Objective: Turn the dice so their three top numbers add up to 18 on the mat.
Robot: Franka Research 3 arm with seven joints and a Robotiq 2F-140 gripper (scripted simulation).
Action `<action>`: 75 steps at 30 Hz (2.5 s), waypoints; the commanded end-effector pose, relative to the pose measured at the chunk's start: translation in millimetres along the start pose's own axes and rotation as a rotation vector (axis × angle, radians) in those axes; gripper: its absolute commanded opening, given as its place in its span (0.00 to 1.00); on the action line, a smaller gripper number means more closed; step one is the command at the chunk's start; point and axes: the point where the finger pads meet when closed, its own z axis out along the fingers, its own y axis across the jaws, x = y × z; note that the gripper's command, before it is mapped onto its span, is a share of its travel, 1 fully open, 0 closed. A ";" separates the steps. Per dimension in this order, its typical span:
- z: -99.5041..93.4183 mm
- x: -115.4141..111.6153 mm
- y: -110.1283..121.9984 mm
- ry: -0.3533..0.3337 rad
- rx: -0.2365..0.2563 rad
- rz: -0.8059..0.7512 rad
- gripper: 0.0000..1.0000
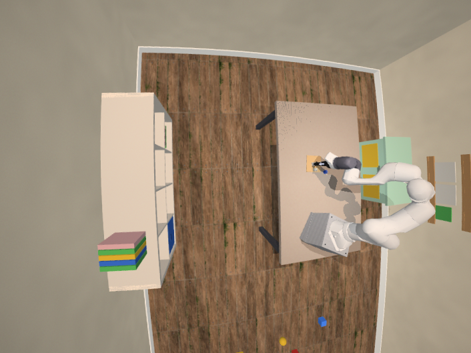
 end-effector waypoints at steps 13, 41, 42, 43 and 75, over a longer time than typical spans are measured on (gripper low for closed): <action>0.7 -0.1 0.3 0.000 -0.002 0.001 0.25; -74.8 -0.1 0.2 0.000 -0.002 0.001 0.25; -78.5 -0.1 0.2 0.000 -0.002 0.001 0.25; -81.6 -0.1 0.2 0.000 -0.002 0.001 0.25; -85.2 -12.5 26.9 0.006 -0.008 -0.065 1.00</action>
